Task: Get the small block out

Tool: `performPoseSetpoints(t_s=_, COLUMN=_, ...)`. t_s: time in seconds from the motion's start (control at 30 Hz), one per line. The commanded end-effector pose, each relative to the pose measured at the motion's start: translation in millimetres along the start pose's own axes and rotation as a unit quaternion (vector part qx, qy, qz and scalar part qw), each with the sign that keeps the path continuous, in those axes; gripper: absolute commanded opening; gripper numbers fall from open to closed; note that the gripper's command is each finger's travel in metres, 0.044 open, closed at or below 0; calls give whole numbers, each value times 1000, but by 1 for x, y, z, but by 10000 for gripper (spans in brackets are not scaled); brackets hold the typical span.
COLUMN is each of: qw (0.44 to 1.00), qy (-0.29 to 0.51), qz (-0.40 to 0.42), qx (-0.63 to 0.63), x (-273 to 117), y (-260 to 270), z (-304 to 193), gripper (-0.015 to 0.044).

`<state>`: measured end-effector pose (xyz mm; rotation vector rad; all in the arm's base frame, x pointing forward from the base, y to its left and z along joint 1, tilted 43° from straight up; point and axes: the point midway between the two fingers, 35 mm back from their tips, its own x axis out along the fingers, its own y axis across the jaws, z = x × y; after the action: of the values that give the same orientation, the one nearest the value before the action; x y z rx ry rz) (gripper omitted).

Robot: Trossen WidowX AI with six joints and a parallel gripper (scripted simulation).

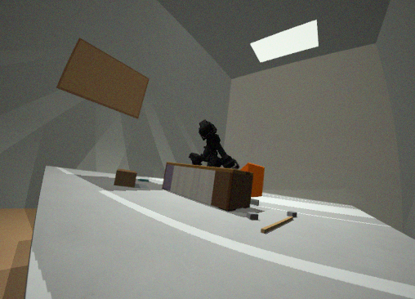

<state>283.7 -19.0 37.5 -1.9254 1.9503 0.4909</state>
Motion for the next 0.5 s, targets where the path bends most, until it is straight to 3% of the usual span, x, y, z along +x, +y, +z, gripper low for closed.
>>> performPoseSetpoints(t_s=0.0, qw=1000, qy=2, qz=-1, qx=1, x=2, y=1, z=-6, gripper=400)
performPoseSetpoints(t_s=0.47, qw=1000, qy=2, qz=-1, qx=1, x=7, y=1, z=-20, gripper=400)
